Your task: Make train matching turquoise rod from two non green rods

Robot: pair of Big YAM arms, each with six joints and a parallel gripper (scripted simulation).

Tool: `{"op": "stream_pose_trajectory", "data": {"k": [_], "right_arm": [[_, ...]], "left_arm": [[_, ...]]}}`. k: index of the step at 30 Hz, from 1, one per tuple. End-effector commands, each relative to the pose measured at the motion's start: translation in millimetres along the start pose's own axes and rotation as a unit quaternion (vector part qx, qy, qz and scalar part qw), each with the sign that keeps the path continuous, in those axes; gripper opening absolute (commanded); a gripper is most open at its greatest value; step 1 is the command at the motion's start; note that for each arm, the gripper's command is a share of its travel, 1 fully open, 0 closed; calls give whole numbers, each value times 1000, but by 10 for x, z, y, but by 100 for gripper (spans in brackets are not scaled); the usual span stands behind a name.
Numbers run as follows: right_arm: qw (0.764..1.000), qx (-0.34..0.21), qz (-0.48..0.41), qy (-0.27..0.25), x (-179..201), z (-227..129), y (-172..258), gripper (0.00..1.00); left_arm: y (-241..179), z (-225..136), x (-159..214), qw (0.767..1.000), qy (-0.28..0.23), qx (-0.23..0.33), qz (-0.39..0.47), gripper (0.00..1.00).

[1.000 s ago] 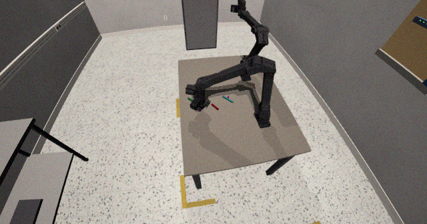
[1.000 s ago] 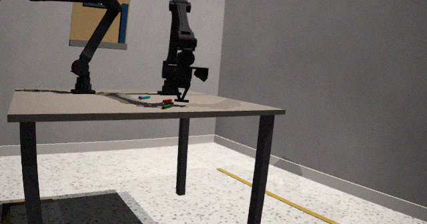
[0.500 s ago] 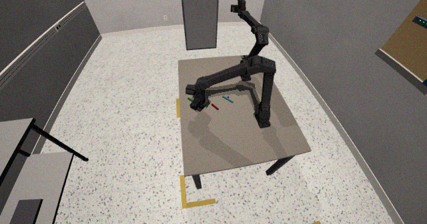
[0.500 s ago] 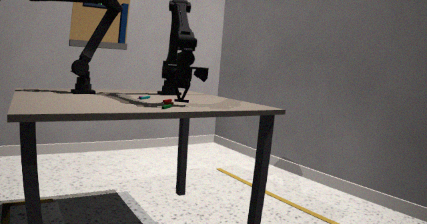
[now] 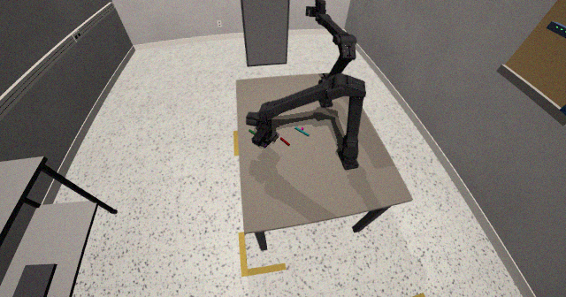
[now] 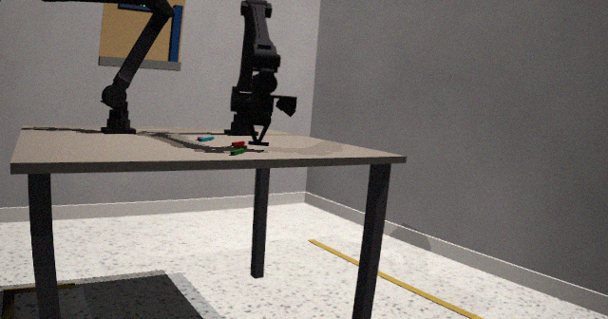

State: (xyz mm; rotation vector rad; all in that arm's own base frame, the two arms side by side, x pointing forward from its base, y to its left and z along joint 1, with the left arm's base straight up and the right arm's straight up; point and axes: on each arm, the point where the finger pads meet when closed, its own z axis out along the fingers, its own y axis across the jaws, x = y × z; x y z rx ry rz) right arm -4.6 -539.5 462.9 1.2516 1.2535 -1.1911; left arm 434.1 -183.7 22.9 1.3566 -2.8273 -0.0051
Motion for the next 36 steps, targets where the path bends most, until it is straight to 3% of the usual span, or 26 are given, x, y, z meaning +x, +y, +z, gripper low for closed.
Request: {"op": "stream_pose_trajectory", "data": {"k": [1, 36], "right_arm": [[1000, -2, 4, -28, -379, 32, 30, 100], [1000, -2, 4, -28, -379, 32, 30, 100]], "left_arm": [[-178, -177, -18, 1000, -9, 25, 0, 4], [-287, -219, -32, 999, -10, 30, -1, 4]]}}
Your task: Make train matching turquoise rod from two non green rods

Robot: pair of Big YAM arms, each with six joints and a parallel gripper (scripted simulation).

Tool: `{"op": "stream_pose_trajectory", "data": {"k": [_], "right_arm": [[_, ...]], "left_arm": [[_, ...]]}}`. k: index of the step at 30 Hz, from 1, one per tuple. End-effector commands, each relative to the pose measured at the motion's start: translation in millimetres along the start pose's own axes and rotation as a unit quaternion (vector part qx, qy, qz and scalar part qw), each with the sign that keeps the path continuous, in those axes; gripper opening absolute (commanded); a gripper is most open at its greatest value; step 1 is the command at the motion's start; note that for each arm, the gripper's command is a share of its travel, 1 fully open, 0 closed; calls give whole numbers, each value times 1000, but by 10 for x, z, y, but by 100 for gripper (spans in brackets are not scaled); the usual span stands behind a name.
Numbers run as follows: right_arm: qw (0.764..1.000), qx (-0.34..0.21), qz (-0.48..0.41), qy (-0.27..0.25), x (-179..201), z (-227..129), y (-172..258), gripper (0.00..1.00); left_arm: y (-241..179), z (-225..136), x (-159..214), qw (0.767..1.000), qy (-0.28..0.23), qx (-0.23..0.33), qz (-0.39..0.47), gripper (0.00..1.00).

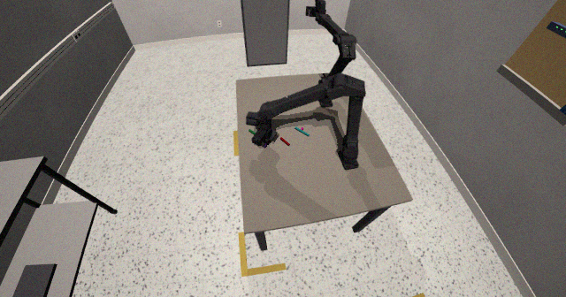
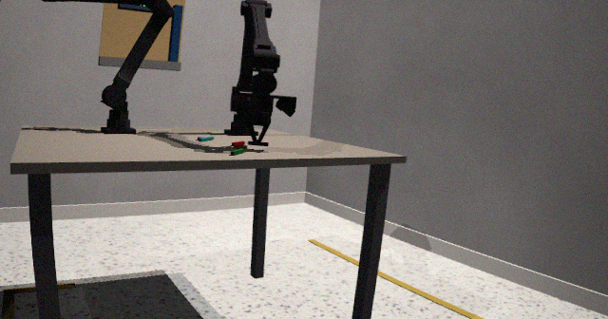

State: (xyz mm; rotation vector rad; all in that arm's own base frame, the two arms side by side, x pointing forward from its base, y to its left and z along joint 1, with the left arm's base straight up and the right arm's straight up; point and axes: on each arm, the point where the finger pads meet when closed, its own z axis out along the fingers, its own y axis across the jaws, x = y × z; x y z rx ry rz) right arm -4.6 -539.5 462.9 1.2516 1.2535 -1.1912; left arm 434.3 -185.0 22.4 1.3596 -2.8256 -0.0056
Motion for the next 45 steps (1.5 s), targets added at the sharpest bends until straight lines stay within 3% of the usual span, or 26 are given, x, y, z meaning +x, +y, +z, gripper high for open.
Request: {"op": "stream_pose_trajectory", "data": {"k": [1, 45], "right_arm": [[1000, -2, 4, -28, -379, 32, 30, 100], [1000, -2, 4, -28, -379, 32, 30, 100]], "left_arm": [[-277, -224, -40, 999, -10, 30, 0, 4], [-270, -138, -35, 1000, -9, 27, 0, 4]]}}
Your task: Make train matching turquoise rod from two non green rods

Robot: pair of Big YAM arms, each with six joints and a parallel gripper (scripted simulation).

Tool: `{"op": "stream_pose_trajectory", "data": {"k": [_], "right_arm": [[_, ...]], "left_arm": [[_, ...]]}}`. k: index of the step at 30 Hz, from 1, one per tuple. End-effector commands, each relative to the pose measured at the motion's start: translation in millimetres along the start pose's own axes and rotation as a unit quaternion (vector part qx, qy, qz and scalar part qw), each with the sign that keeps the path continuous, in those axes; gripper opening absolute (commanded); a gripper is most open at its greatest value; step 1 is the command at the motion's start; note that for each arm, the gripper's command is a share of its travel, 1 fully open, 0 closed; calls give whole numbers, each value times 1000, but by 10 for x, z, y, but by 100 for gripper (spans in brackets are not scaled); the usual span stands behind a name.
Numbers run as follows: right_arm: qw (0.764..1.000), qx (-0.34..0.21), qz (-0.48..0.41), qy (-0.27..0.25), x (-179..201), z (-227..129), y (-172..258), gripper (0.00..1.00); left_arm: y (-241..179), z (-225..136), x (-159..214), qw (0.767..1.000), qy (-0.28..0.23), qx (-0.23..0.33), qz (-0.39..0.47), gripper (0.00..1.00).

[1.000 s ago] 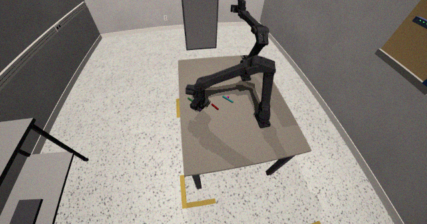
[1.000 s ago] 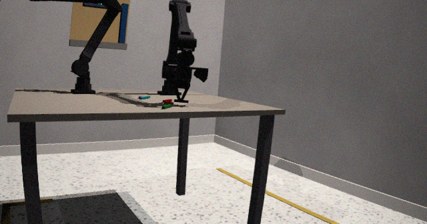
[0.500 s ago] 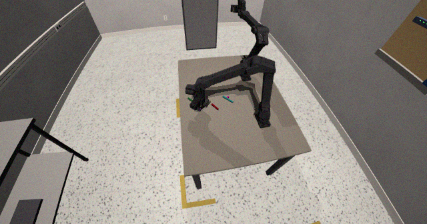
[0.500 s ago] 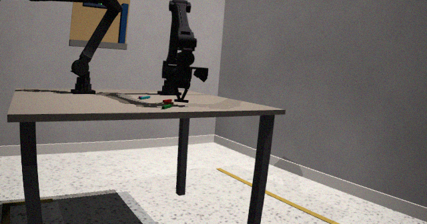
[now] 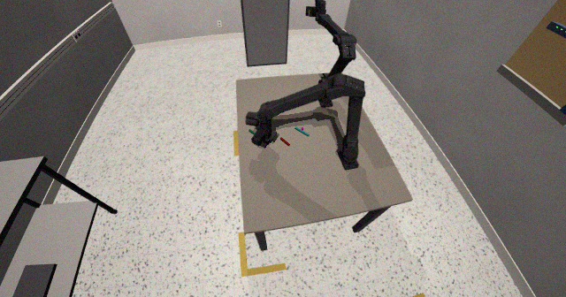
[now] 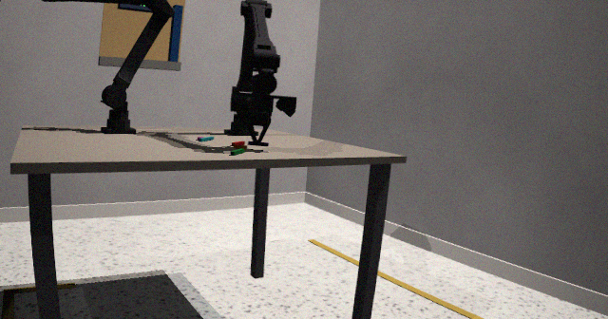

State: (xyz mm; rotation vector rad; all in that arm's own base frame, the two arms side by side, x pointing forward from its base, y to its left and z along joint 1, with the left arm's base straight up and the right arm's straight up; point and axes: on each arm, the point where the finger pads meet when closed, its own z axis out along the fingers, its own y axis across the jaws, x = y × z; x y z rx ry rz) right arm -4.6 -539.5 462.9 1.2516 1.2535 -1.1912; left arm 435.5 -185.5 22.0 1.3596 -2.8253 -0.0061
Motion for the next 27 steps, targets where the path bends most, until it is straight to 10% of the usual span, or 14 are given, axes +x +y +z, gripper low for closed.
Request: {"op": "stream_pose_trajectory", "data": {"k": [1, 27], "right_arm": [[1000, -2, 4, -28, -379, 32, 30, 100], [1000, -2, 4, -28, -379, 32, 30, 100]], "left_arm": [[-246, -115, -29, 1000, -9, 27, 0, 4], [-161, -47, -6, 1000, -9, 25, 0, 4]]}}
